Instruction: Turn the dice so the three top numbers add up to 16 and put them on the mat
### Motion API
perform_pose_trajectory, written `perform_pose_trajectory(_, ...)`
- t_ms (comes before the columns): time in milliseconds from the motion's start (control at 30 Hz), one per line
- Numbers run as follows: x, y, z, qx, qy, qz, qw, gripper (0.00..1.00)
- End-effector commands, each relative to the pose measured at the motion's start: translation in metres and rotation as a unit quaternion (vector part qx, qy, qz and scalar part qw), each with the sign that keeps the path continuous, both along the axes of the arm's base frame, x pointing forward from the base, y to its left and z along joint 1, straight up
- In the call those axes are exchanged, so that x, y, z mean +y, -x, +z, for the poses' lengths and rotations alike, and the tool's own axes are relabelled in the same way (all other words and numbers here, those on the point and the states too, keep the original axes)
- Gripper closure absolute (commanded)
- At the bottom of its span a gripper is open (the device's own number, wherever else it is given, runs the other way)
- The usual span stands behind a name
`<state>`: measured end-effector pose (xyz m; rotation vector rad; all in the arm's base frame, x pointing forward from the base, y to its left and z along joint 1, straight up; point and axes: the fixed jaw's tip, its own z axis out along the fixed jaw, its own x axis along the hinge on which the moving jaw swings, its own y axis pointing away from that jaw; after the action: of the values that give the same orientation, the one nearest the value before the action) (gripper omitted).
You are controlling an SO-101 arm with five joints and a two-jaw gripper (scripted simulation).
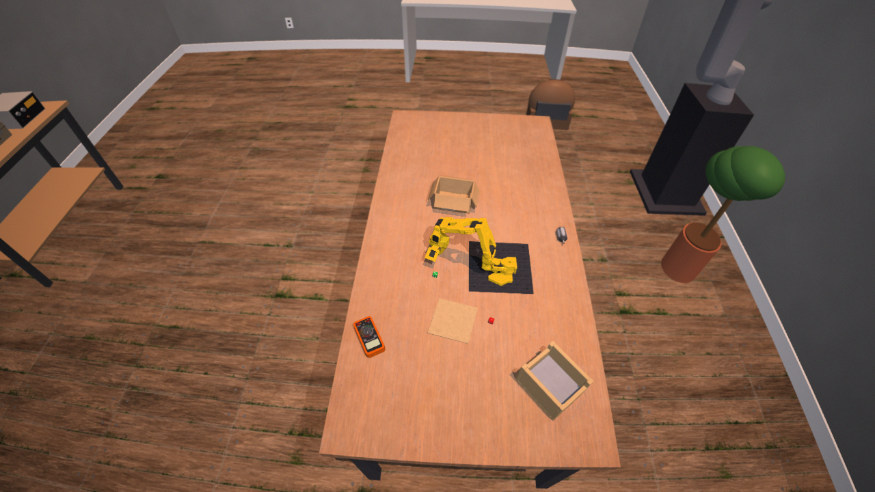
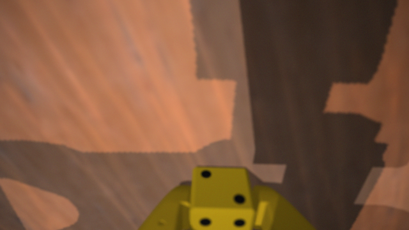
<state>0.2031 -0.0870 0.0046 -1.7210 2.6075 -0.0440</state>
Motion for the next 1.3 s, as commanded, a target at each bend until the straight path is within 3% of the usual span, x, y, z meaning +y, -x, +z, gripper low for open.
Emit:
perform_pose_trajectory(0,0.001,0.005,-0.006,0.014,-0.007,0.000,1.000,0.86)
perform_pose_trajectory(467,0.001,0.005,-0.006,0.014,-0.007,0.000,1.000,0.74)
perform_pose_trajectory(867,0.000,0.005,-0.005,0.014,-0.007,0.000,1.000,0.73)
perform_pose_trajectory(1267,-0.001,0.003,0.023,0.014,-0.007,0.000,1.000,0.73)
